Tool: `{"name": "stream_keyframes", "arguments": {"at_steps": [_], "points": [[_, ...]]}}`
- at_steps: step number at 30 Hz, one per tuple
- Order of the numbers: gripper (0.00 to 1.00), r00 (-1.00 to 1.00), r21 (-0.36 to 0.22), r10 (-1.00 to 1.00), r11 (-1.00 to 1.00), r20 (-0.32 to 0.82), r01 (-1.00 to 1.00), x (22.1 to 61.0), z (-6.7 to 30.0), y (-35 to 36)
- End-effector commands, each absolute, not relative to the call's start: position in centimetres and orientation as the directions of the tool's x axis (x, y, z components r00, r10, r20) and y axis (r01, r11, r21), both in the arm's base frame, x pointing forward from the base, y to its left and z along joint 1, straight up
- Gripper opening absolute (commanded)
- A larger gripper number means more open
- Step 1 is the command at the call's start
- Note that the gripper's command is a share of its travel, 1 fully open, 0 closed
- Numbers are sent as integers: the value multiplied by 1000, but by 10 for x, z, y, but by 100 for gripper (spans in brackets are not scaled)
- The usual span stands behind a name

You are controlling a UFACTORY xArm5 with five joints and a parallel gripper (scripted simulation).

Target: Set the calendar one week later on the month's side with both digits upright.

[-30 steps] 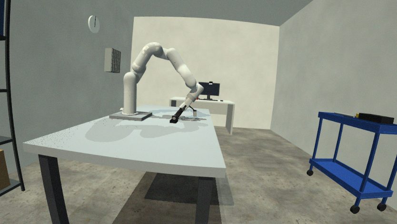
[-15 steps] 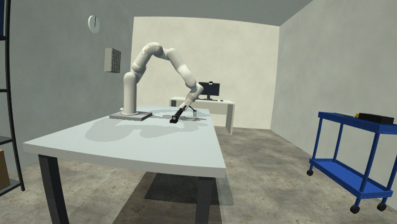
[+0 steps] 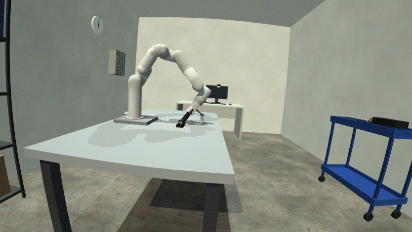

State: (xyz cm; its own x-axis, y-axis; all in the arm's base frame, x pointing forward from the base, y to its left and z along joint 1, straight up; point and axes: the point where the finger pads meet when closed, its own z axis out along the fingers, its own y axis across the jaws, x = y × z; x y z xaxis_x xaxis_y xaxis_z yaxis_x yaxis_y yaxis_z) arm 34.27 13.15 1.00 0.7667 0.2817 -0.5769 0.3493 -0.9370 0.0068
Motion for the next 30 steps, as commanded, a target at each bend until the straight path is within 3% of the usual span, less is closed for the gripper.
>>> {"name": "stream_keyframes", "arguments": {"at_steps": [1,27,30], "points": [[29,769,7,282,-937,-574,349,344,11,132],[29,769,7,282,-937,-574,349,344,11,132],[33,769,7,282,-937,-574,349,344,11,132]]}}
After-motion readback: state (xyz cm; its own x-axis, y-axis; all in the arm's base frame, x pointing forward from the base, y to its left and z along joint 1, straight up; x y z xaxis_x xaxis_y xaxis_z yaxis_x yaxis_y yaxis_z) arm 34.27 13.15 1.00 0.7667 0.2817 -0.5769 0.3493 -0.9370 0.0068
